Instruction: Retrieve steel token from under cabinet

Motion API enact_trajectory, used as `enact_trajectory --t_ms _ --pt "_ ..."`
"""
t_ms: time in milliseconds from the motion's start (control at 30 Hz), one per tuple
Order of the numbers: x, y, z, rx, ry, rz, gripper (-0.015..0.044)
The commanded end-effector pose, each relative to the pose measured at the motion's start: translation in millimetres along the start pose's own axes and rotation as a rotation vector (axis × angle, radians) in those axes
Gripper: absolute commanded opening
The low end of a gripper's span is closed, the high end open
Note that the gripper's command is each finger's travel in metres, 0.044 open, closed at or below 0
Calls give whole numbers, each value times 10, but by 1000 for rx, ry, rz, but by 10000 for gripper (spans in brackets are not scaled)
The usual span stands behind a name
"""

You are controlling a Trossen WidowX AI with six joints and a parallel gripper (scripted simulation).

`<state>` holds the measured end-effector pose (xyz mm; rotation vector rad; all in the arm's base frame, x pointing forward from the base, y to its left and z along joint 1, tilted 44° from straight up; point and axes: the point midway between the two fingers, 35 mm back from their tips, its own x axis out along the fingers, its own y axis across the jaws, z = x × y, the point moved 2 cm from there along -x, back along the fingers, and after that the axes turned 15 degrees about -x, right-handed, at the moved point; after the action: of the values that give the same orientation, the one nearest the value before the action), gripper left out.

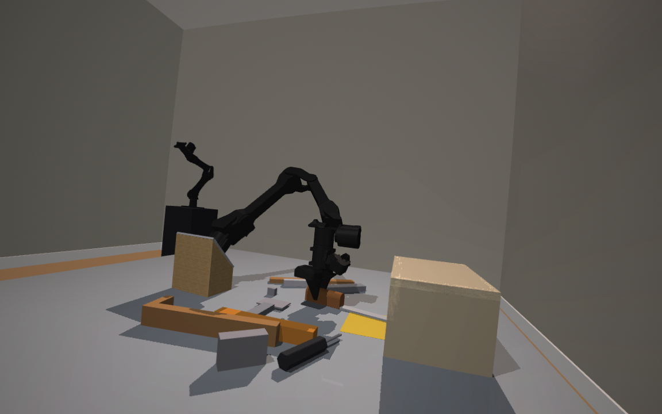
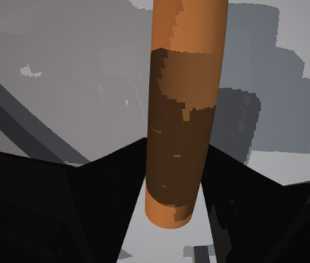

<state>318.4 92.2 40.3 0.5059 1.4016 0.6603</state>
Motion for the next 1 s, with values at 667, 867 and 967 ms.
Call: enact_trajectory --t_ms 667,867,967 --pt "-6 -61 260 -8 -3 3 0" --pt "-7 -77 319 -8 -3 3 0" --pt "-7 -85 349 -8 -3 3 0"
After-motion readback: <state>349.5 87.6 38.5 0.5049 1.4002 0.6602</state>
